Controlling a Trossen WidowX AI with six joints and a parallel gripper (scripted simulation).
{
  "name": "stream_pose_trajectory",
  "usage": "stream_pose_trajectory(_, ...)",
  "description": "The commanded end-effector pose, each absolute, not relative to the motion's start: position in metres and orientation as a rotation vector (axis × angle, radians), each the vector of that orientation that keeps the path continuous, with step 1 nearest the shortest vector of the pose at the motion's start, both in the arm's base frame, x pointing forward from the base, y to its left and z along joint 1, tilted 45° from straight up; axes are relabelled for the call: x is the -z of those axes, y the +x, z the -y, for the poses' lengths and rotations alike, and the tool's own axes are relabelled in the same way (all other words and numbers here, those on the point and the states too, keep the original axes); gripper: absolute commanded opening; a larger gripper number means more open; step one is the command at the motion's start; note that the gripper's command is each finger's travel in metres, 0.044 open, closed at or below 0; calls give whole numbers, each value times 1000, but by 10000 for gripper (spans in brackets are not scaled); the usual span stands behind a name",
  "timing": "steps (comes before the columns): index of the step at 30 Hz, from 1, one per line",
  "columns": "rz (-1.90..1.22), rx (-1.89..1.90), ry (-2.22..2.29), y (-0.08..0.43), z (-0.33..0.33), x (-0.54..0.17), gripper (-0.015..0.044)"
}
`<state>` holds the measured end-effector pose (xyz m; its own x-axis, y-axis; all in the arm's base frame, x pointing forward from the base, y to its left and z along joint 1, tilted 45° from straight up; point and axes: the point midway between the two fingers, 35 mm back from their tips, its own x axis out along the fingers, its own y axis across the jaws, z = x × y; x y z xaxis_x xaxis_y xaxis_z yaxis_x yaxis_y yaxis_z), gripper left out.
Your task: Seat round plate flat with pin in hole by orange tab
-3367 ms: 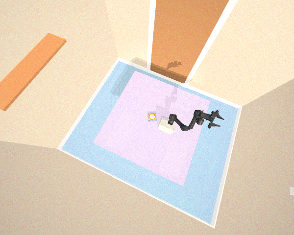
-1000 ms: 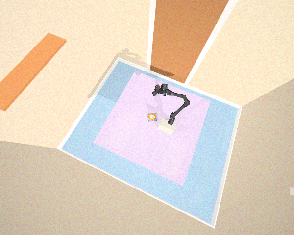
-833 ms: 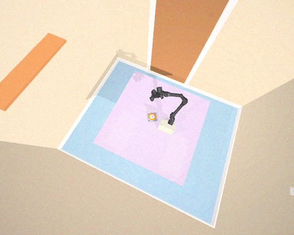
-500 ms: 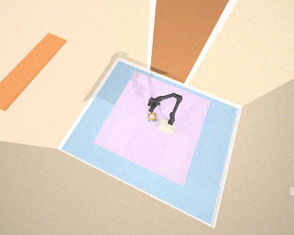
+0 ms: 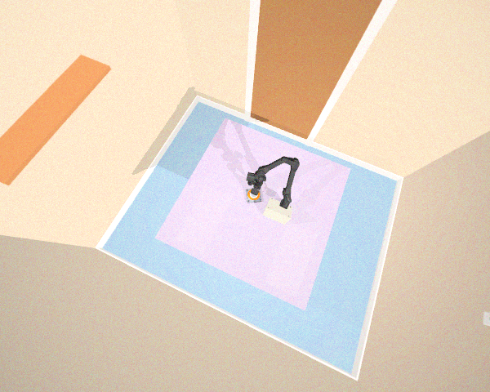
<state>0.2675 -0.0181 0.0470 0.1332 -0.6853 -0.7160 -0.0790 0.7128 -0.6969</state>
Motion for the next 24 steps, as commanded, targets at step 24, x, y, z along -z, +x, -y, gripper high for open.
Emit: stream_pose_trajectory(24, -1403, 500, -705, 250, 46, -11, 0)
